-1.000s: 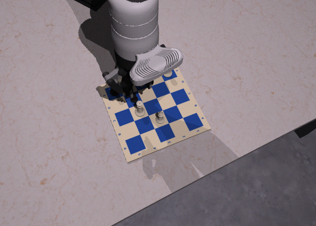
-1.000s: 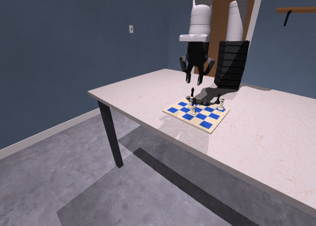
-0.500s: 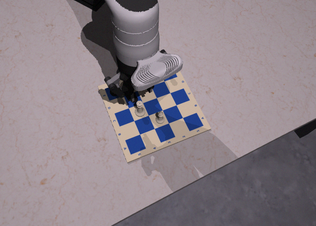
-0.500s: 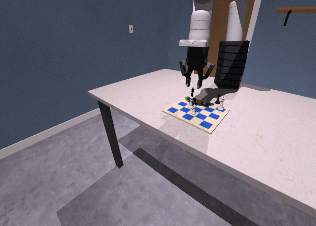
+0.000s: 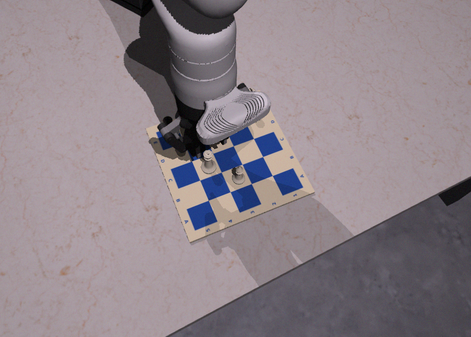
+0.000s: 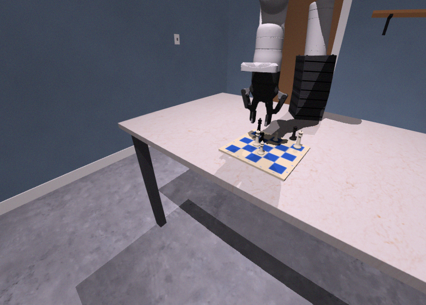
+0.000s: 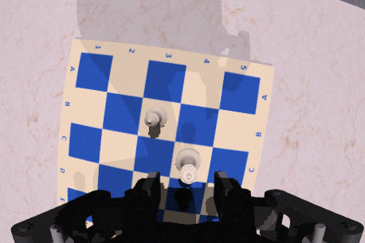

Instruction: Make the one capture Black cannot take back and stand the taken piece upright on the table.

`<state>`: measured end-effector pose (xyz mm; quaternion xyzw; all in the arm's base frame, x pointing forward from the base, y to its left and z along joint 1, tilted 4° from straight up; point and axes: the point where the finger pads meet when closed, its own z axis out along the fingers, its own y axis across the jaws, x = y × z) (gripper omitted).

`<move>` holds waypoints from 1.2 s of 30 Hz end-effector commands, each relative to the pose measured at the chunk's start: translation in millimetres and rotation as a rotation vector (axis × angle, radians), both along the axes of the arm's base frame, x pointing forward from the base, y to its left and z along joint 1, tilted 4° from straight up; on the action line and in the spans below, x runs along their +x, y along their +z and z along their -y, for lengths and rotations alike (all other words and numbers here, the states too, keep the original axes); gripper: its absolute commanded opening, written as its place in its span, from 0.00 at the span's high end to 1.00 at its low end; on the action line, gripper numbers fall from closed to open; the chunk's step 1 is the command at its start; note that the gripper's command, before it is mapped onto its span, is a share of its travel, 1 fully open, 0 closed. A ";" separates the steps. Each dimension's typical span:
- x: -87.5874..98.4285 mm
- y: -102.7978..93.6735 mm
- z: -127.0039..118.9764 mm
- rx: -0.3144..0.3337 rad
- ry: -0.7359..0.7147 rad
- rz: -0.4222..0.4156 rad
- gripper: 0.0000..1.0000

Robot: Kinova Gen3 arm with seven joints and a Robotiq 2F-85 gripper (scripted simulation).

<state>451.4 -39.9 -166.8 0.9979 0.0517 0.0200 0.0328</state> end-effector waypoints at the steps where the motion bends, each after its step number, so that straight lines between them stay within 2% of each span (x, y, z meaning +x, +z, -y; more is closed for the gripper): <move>1: -1.0 -4.3 1.9 -0.001 -0.002 -0.003 0.59; 14: -0.6 -11.5 2.4 -0.001 -0.002 -0.003 0.59; 36: -0.6 -11.9 2.4 -0.001 -0.002 -0.003 0.59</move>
